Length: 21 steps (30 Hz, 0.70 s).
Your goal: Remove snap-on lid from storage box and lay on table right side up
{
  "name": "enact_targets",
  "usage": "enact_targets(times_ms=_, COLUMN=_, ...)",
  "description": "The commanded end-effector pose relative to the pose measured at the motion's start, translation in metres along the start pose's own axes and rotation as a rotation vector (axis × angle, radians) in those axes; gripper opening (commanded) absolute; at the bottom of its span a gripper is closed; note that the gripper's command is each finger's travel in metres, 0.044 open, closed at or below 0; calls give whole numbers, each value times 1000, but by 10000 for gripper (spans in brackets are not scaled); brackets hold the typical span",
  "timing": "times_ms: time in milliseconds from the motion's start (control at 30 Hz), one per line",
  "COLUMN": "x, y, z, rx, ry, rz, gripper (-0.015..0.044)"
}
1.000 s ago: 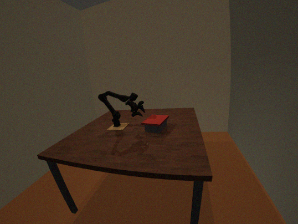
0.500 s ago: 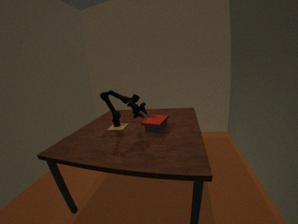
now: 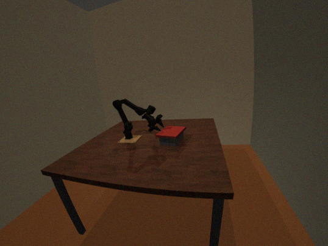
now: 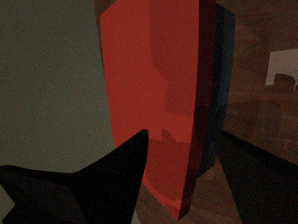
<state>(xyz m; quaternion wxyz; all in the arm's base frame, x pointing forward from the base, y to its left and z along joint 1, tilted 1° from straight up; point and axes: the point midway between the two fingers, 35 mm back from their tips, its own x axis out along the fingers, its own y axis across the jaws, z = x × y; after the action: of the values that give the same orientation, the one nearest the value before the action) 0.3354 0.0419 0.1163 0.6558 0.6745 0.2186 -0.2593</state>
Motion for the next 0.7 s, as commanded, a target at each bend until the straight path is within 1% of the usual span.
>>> enact_targets(times_ms=0, x=9, y=-3, z=1, rx=-6, ry=0, rz=-8, gripper=235)
enact_targets(times_ms=300, x=20, y=-4, z=1, rx=-6, ry=0, rz=-7, gripper=235)
enact_targets(times_ms=667, x=20, y=-4, z=1, rx=-6, ry=0, rz=-7, gripper=162)
